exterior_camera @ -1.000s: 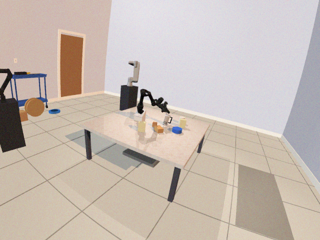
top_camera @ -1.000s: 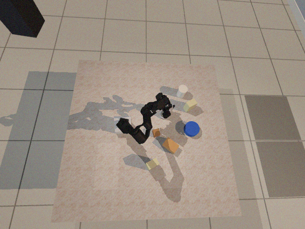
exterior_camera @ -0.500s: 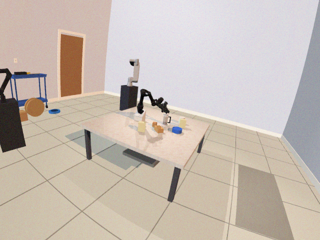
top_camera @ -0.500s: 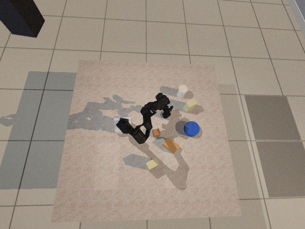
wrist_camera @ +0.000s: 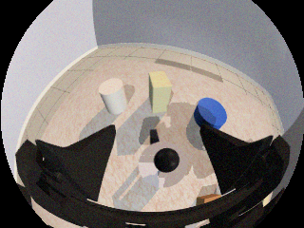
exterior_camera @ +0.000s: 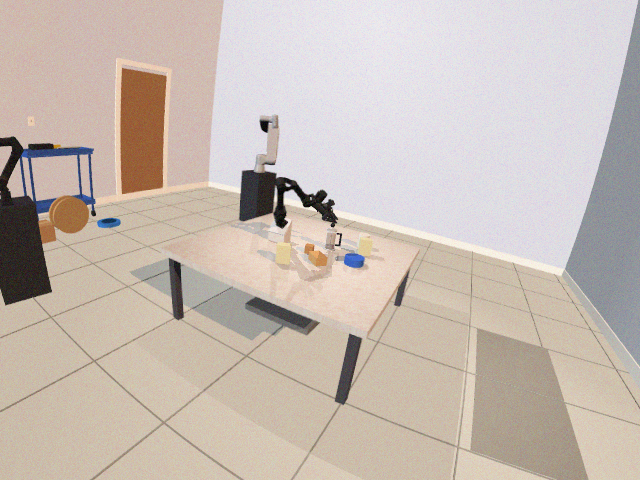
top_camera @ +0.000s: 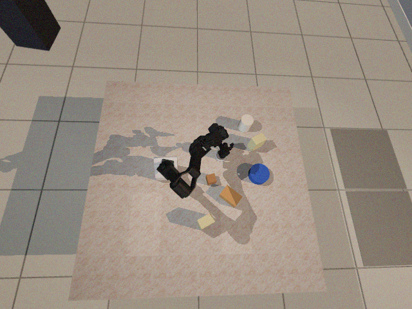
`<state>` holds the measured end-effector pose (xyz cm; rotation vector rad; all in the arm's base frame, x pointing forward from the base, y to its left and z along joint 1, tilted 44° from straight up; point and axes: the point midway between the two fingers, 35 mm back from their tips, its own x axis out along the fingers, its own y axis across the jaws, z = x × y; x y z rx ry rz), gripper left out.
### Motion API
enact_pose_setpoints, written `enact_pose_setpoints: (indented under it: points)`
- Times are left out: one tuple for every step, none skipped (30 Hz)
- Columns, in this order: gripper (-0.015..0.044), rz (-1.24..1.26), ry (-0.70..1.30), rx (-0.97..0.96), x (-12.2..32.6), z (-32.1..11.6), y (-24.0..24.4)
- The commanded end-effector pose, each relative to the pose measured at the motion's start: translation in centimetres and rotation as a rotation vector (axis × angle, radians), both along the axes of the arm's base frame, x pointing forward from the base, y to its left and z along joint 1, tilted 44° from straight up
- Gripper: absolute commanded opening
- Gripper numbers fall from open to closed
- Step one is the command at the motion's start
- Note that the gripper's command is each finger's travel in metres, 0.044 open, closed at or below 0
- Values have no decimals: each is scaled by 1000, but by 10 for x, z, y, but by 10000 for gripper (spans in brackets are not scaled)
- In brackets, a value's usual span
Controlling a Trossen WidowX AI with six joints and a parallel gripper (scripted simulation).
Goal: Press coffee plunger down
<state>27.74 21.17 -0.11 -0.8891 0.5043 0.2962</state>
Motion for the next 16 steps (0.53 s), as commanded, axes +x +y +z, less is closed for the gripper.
enact_pose_setpoints:
  points:
    - [440, -5, -14, 15, -14, 35, 18]
    - [440, -6, -15, 13, -19, 42, 20]
    - [440, -6, -16, 12, -22, 46, 21]
    - [440, -6, -17, 12, -23, 48, 21]
    - [440, -6, -17, 12, -23, 47, 21]
    - [440, -6, -17, 12, -23, 47, 21]
    - [440, -6, -17, 12, -23, 47, 21]
    - [440, -6, -17, 12, -23, 47, 21]
    - [440, -6, -17, 12, -23, 47, 21]
    - [440, -6, -17, 12, -23, 47, 21]
    - [440, -6, -17, 12, -23, 47, 21]
    - [440, -6, -17, 12, -23, 47, 21]
    - [440, -6, -17, 12, -23, 47, 21]
    - [440, -6, -17, 12, -23, 47, 21]
    - [440, -6, -17, 12, -23, 47, 21]
    - [440, -6, -17, 12, -23, 47, 21]
